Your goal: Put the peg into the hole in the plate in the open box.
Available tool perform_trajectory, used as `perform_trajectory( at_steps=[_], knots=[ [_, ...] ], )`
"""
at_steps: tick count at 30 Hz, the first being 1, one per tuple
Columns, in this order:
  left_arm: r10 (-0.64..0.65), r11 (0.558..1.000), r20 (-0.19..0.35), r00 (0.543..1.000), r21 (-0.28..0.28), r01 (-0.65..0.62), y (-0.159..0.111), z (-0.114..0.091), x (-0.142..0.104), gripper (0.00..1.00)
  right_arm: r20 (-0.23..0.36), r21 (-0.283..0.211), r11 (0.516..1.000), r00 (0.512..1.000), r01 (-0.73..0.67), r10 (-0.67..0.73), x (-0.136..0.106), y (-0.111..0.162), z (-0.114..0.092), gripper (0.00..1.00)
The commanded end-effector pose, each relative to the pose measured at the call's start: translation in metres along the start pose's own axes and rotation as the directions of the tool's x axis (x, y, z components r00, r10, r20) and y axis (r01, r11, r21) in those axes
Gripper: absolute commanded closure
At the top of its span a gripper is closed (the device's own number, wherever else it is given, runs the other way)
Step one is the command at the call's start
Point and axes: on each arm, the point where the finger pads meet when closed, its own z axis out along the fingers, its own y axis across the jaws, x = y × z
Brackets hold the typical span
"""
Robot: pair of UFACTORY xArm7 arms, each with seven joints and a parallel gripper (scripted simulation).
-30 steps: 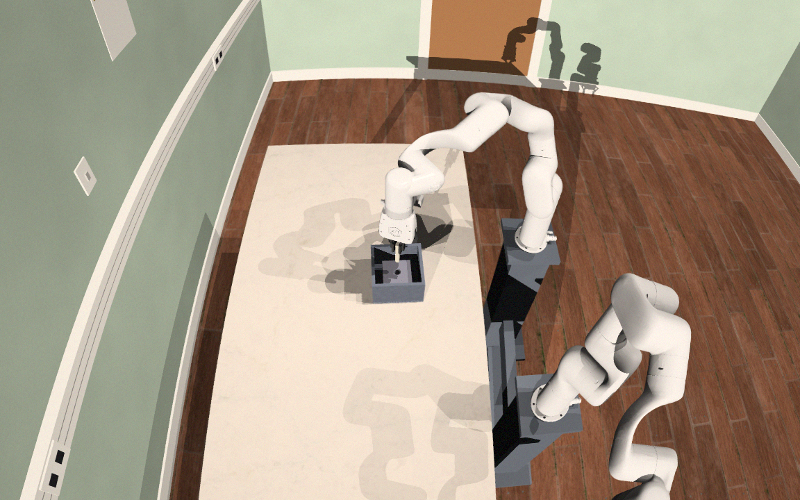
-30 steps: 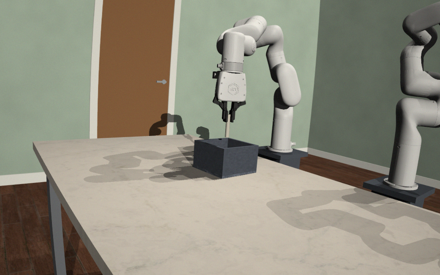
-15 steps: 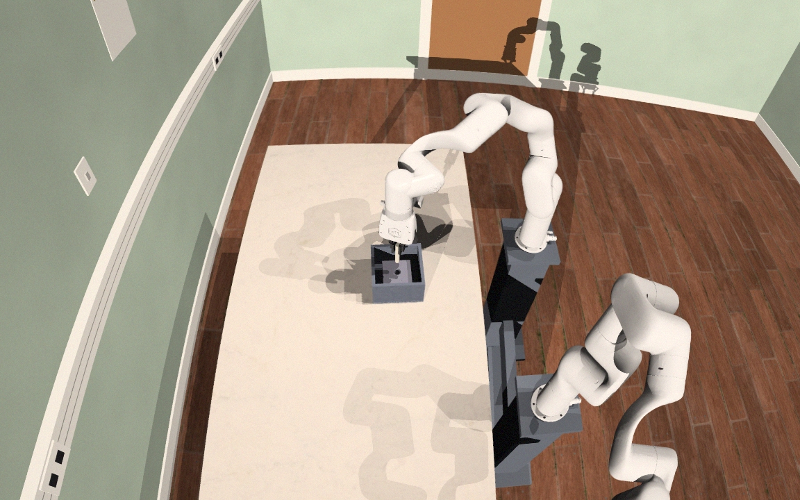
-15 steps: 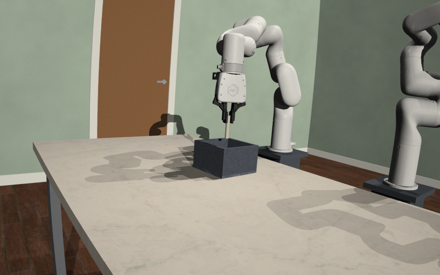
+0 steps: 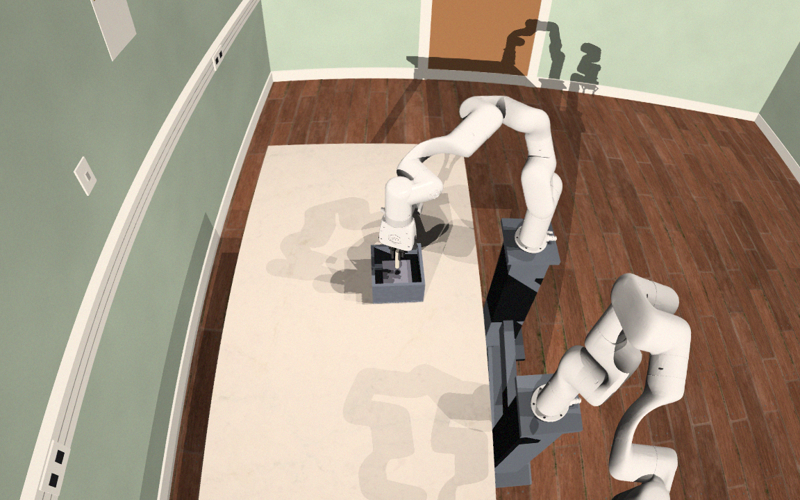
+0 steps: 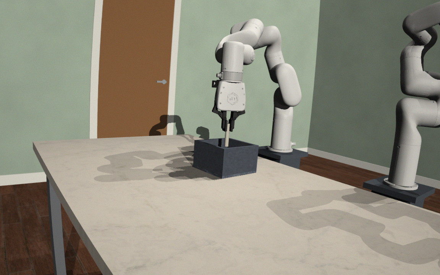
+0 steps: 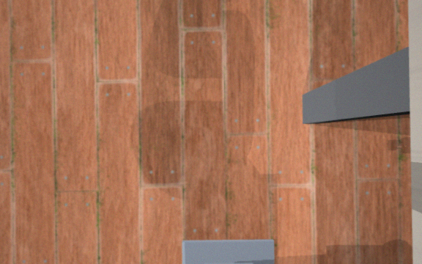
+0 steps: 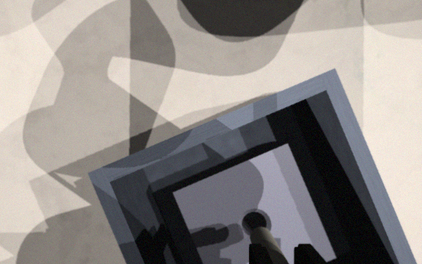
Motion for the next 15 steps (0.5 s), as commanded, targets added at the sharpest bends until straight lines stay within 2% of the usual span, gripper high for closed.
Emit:
perform_trajectory(
  at_steps=[1,8,15],
  knots=[
    [0.0,1.0,-0.004,1.0,-0.001,0.0,0.0,-0.002,0.001,0.0,0.003,0.004,1.0,1.0,0.0,0.0,-0.001,-0.001,0.006,1.0],
    [0.0,1.0,-0.004,1.0,-0.001,0.0,0.0,-0.002,0.001,0.0,0.003,0.004,1.0,1.0,0.0,0.0,-0.001,-0.001,0.017,1.0],
    [0.0,1.0,-0.004,1.0,-0.001,0.0,0.0,-0.002,0.001,0.0,0.003,0.004,1.0,1.0,0.0,0.0,-0.001,-0.001,0.02,1.0]
  ],
)
